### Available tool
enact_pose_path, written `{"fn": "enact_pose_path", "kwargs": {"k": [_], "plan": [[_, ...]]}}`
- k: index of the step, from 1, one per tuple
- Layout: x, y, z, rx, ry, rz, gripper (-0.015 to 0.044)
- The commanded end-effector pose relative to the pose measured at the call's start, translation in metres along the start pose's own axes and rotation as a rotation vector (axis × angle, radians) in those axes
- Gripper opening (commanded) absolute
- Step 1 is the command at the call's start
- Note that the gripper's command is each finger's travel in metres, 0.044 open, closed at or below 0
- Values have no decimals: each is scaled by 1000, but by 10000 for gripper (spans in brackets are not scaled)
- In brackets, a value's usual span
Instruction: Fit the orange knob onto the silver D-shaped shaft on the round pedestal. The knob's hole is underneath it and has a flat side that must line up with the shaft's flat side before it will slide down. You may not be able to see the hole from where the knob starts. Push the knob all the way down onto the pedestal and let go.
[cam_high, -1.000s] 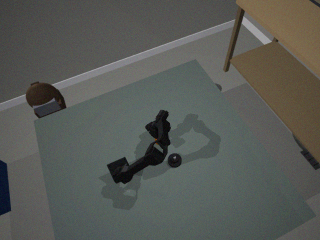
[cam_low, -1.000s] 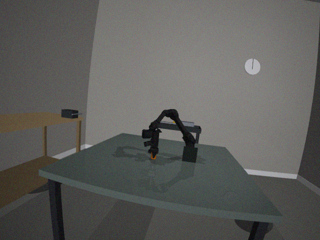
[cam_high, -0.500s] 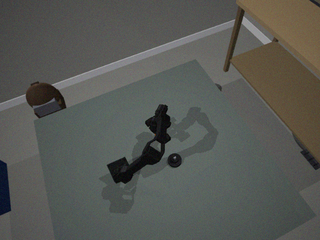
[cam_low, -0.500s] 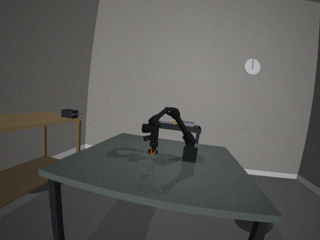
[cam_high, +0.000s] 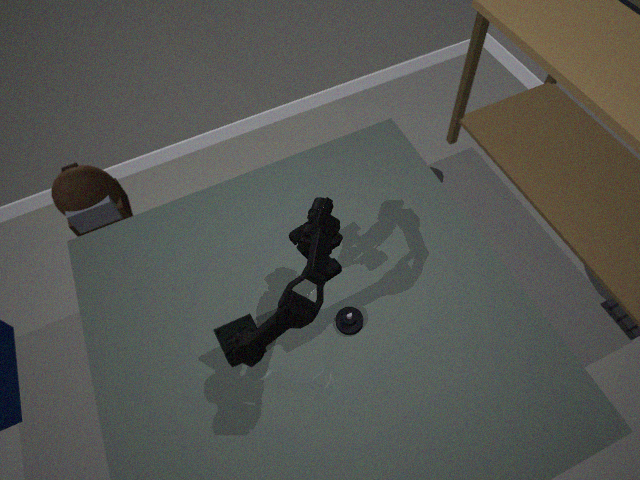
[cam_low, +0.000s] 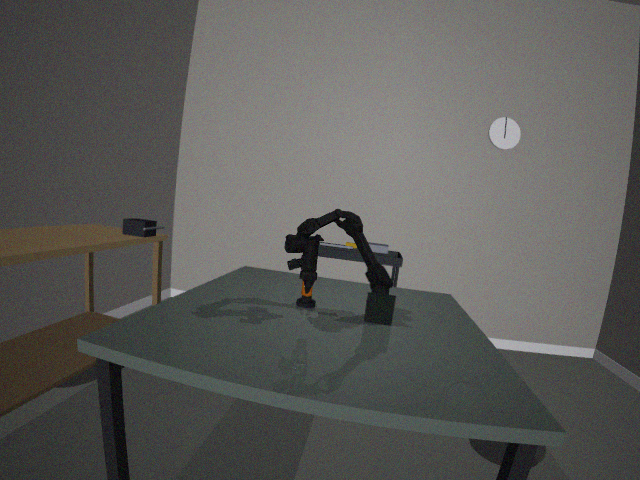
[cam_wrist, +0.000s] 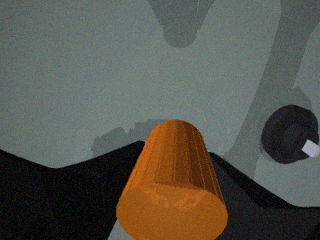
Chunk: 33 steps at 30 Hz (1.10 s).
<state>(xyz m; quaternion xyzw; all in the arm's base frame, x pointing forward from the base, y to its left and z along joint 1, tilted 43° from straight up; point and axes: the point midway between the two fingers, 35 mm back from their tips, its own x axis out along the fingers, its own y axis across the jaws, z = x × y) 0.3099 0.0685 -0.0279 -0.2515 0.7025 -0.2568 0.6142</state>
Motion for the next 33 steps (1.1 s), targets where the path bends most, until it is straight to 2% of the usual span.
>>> {"fn": "enact_pose_path", "kwargs": {"k": [1, 10, 33], "plan": [[-18, 1, 2, 11, -10, 10, 0], [-42, 0, -1, 10, -8, 7, 0], [-25, -62, 10, 5, -13, 21, 0]]}}
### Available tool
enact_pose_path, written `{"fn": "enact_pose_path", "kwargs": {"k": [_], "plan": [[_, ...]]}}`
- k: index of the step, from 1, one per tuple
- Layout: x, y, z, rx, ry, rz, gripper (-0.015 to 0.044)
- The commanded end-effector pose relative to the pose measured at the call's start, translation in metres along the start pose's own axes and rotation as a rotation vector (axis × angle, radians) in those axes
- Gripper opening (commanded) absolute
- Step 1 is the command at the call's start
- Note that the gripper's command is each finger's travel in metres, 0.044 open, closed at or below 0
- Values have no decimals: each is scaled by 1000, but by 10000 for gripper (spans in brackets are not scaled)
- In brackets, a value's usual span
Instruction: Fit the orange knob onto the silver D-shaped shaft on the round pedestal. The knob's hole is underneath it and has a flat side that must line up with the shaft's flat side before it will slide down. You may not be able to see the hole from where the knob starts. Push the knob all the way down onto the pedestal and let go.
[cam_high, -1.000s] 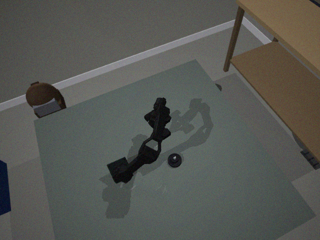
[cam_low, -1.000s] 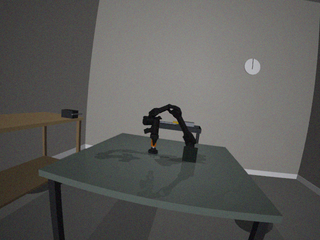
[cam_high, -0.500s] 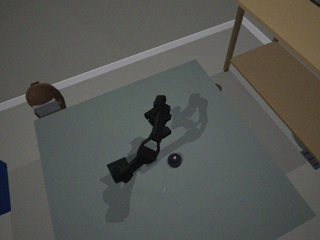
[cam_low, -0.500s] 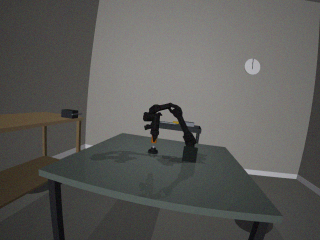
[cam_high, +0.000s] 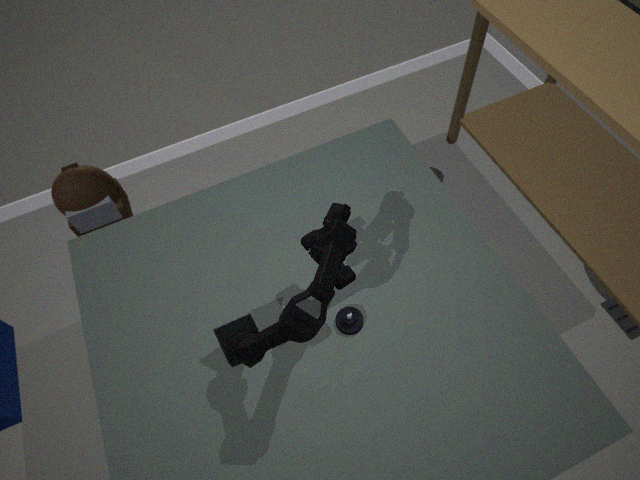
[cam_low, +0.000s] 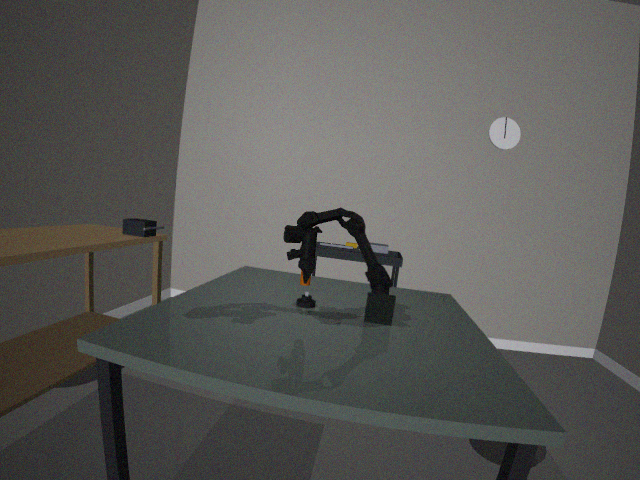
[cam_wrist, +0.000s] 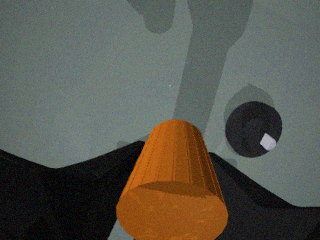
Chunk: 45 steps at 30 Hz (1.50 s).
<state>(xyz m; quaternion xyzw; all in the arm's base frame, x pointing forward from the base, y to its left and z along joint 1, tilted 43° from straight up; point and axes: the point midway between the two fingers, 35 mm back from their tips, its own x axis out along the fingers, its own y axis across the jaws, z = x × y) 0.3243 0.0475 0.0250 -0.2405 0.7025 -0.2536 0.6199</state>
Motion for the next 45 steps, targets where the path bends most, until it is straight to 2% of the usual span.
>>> {"fn": "enact_pose_path", "kwargs": {"k": [1, 34, 45], "plan": [[2, -14, 1, -7, -9, -1, 0], [35, -117, -11, -2, -3, -24, 0], [52, -119, -12, 4, -3, -26, 0]]}}
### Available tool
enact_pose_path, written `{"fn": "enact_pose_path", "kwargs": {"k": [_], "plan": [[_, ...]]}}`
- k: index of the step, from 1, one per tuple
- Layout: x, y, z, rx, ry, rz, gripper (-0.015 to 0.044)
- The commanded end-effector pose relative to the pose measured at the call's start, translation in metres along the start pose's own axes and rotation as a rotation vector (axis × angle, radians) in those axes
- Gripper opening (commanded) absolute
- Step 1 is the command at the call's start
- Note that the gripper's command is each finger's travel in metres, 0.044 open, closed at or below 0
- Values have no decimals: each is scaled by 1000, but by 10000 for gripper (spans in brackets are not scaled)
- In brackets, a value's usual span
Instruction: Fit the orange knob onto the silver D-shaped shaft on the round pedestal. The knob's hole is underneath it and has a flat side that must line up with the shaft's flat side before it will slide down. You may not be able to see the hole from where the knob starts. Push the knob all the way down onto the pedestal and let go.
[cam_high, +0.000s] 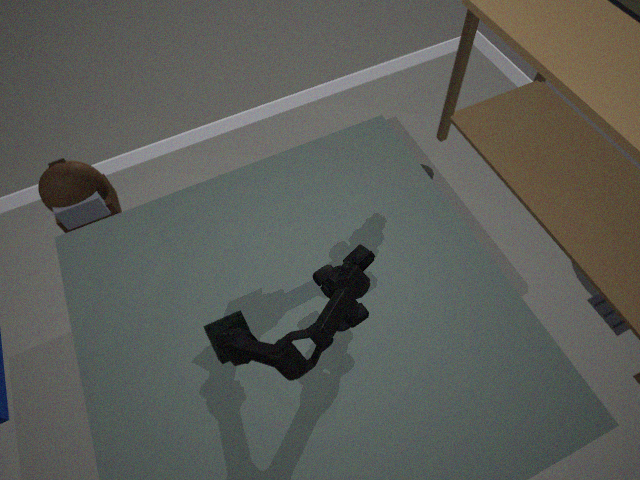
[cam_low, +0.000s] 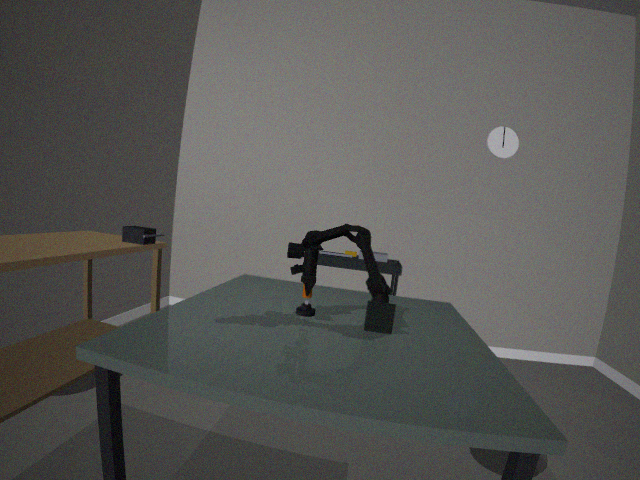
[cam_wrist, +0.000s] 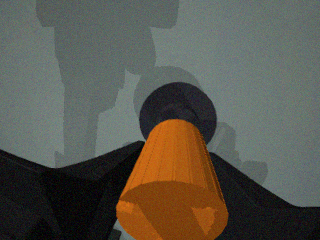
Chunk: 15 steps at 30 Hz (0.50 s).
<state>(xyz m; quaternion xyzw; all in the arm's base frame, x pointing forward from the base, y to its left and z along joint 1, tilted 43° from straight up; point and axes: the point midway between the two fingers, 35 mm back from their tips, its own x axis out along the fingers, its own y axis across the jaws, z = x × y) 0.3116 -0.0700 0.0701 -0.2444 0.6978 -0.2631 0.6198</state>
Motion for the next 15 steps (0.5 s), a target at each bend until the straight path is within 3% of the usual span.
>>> {"fn": "enact_pose_path", "kwargs": {"k": [1, 15], "plan": [[10, -1, -1, -6, 0, -6, 0], [13, -1, 0, 5, 0, -6, 0]]}}
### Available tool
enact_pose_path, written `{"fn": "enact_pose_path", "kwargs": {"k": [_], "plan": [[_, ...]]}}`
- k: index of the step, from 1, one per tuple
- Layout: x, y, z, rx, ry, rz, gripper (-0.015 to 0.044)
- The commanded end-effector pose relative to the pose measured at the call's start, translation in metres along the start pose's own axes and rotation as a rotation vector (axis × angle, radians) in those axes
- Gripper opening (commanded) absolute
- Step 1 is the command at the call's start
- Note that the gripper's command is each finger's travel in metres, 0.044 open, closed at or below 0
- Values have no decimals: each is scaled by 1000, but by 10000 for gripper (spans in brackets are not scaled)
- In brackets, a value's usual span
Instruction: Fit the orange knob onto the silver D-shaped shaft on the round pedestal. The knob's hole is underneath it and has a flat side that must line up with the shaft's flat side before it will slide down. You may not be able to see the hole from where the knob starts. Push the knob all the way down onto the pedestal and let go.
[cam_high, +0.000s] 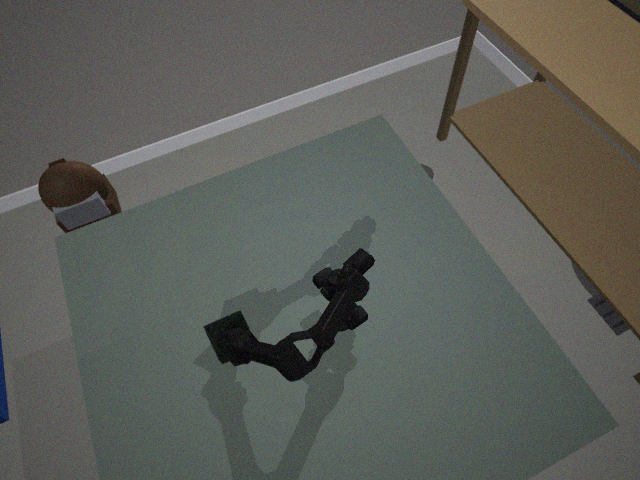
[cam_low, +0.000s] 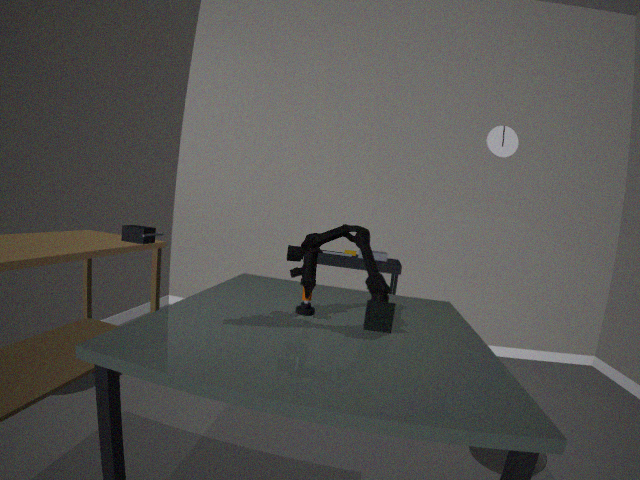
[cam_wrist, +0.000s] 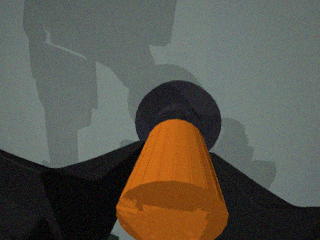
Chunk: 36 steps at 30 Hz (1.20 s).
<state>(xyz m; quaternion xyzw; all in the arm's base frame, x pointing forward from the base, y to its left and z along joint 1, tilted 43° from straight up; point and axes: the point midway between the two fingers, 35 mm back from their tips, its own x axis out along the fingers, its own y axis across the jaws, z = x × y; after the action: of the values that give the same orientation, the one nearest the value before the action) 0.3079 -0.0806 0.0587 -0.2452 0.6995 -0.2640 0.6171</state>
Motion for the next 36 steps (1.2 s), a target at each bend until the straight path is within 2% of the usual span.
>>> {"fn": "enact_pose_path", "kwargs": {"k": [1, 36], "plan": [[-3, -1, 2, 7, -6, -4, 0], [-3, 0, -1, -18, -6, -4, 0]]}}
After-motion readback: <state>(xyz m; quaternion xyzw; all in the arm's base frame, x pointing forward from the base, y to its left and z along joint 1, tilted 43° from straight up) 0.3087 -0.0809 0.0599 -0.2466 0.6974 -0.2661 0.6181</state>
